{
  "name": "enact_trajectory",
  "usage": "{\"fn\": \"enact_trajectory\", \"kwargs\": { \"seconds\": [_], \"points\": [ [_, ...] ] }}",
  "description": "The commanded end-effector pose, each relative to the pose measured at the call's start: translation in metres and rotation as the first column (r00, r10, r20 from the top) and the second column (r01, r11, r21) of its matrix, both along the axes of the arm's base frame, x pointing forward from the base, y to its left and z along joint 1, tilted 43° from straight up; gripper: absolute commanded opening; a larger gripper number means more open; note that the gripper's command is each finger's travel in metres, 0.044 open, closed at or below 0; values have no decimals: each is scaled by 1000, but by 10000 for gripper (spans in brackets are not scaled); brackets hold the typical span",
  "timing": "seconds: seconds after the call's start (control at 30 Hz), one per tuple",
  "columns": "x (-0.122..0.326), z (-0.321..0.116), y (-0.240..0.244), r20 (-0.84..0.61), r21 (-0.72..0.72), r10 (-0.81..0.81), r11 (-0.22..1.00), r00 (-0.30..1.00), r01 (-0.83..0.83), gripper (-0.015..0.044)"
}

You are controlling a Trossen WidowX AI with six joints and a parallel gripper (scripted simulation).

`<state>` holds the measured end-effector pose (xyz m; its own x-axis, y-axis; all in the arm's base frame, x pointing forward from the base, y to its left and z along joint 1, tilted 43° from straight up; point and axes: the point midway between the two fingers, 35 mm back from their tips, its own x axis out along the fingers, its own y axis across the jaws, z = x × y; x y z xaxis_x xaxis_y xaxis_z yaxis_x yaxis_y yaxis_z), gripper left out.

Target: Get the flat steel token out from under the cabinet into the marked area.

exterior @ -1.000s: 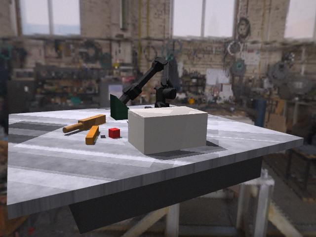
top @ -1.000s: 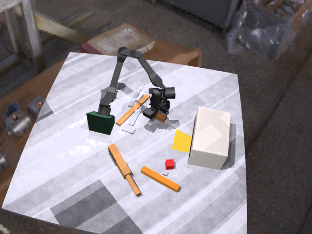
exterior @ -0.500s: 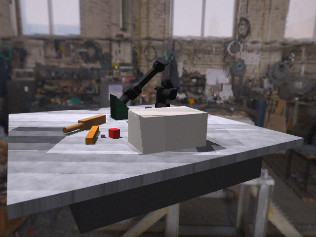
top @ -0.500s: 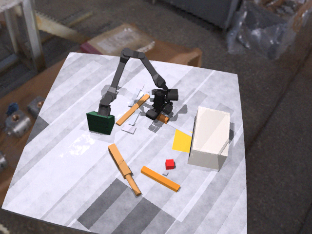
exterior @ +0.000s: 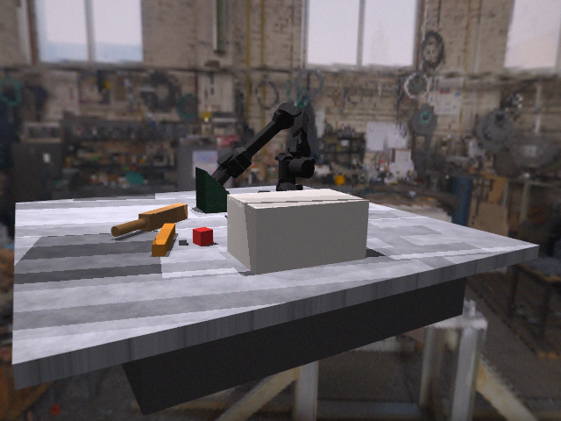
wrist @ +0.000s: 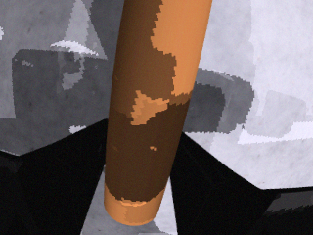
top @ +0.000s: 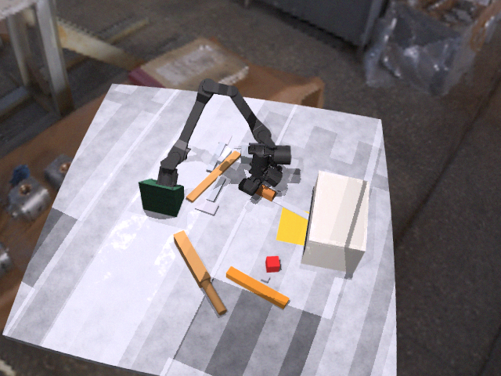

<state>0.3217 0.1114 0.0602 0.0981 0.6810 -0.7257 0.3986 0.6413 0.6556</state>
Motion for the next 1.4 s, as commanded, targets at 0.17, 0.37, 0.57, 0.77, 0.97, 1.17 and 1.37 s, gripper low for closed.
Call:
{"fn": "enact_trajectory", "kwargs": {
  "seconds": [0.17,0.37,0.57,0.77,0.97,1.17,1.37],
  "points": [
    [12,-2,-4,4,2,3,1000,1000,-3,0],
    [19,-3,-6,4,2,3,1000,1000,-3,0],
    [25,-4,-9,4,2,3,1000,1000,-3,0],
    [31,-6,-11,5,2,3,1000,1000,-3,0],
    [38,-7,-13,5,2,3,1000,1000,-3,0],
    [44,-8,-16,6,1,3,1000,1000,-3,0],
    [50,-9,-18,6,1,3,1000,1000,-3,0]
  ]
}}
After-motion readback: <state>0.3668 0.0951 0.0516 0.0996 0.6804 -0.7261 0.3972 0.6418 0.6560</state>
